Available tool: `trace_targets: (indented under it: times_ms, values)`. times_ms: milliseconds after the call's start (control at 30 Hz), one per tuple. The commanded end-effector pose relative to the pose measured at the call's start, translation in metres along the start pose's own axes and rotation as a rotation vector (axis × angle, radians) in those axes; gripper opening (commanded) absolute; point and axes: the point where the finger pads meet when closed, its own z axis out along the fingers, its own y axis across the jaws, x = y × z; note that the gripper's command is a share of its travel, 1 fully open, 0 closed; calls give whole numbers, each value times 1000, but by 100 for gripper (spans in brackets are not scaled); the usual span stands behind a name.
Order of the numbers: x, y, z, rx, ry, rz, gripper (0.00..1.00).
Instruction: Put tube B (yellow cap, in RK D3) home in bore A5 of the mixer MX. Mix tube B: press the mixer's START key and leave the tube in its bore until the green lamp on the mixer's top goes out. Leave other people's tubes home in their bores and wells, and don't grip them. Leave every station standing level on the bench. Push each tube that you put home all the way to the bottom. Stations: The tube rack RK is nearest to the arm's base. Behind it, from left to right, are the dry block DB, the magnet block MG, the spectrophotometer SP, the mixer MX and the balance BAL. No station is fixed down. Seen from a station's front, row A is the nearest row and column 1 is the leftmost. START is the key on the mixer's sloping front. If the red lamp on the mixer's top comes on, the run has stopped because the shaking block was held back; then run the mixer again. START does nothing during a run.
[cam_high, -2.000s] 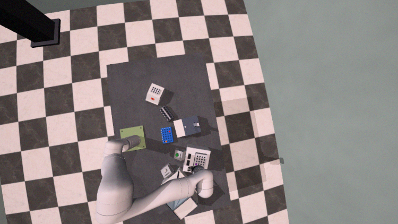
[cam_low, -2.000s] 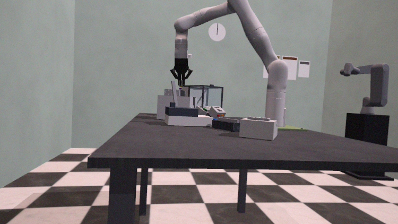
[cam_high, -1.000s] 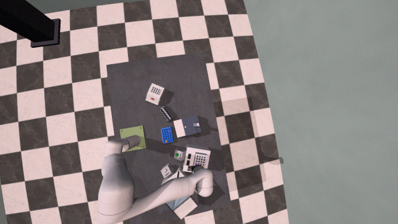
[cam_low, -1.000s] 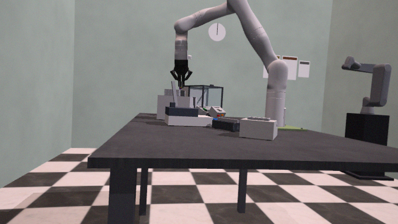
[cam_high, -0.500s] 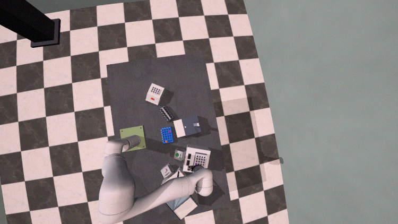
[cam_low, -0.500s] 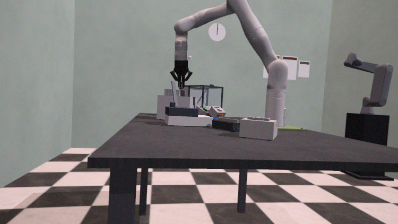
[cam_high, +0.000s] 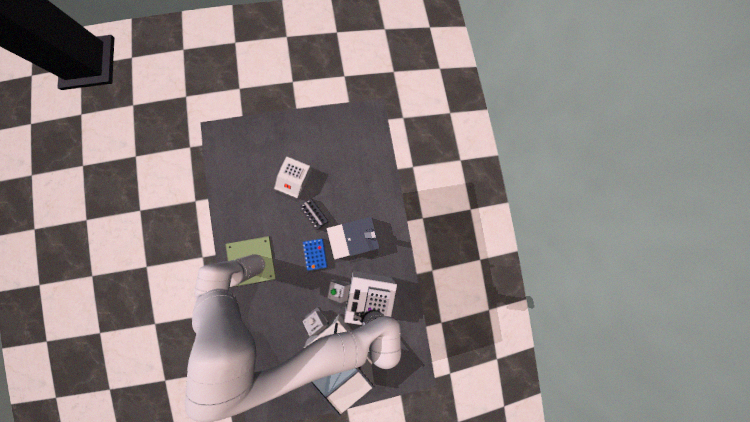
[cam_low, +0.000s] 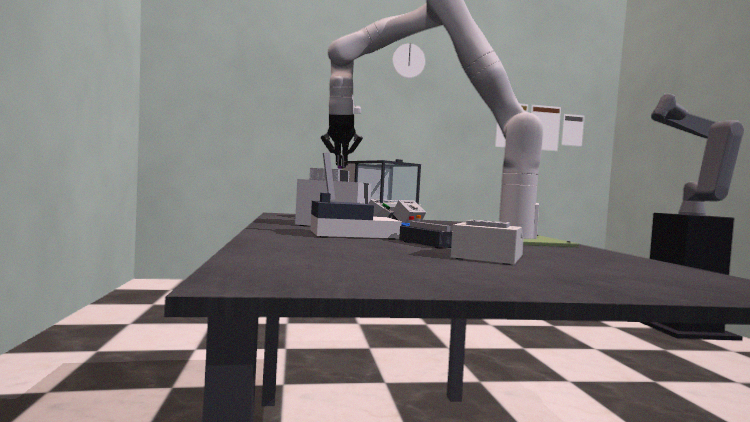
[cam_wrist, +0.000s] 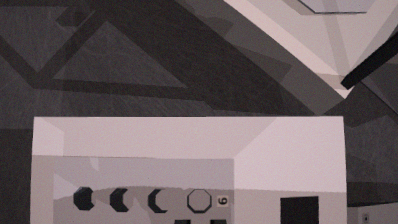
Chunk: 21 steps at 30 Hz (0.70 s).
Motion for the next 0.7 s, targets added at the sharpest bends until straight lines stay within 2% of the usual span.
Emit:
trace_targets:
  times_ms: [0,333,367,667]
  values:
    - [0,0,-1,2,0,0,10]
    - [0,0,-2,2,0,0,10]
    - [0,0,-1,2,0,0,42]
    - [0,0,-1,2,0,0,42]
